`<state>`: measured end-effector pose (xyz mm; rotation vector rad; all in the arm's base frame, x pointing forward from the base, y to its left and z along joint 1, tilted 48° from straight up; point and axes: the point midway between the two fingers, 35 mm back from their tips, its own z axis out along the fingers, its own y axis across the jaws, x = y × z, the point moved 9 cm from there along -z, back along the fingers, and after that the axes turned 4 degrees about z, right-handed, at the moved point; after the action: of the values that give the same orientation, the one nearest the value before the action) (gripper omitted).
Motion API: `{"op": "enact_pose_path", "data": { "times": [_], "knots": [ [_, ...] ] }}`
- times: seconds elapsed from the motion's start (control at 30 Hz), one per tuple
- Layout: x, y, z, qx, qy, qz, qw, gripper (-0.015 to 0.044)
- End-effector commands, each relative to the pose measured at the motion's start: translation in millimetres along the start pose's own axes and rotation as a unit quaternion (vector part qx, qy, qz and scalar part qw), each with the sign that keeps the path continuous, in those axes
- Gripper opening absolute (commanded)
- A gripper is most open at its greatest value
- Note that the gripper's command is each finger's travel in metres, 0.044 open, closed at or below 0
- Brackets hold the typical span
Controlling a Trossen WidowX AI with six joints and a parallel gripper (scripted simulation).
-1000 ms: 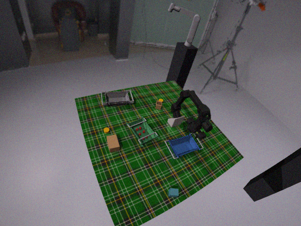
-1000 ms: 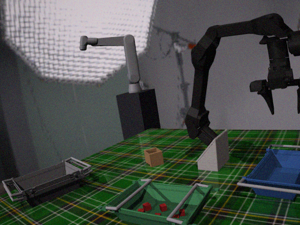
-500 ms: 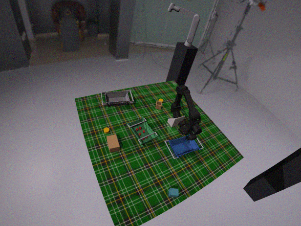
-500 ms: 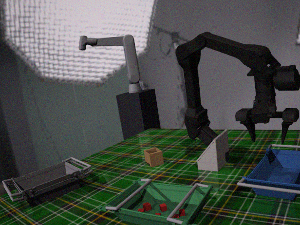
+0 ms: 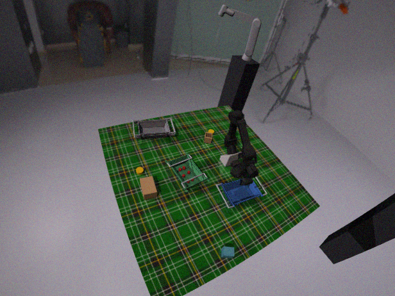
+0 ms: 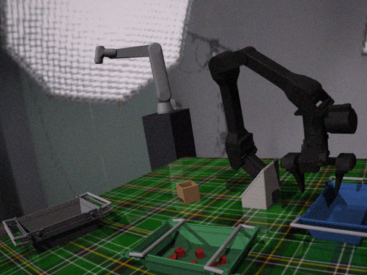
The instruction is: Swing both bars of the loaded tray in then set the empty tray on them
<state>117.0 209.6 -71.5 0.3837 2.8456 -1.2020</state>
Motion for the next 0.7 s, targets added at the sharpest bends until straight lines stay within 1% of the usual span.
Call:
{"op": "enact_pose_path", "data": {
  "times": [0.0, 0.2, 0.43, 0.67],
  "knots": [
    [0.0, -0.6, 25.5, 0.007, -0.001, -0.003, 1.000, 0.0440],
    [0.3, -3.1, 58.7, 0.008, -0.001, -0.003, 1.000, 0.0440],
    [0.5, -3.6, 62.4, 0.008, -0.002, -0.003, 1.000, 0.0440],
    [0.5, -3.6, 62.4, 0.008, -0.002, -0.003, 1.000, 0.0337]
  ]
}}
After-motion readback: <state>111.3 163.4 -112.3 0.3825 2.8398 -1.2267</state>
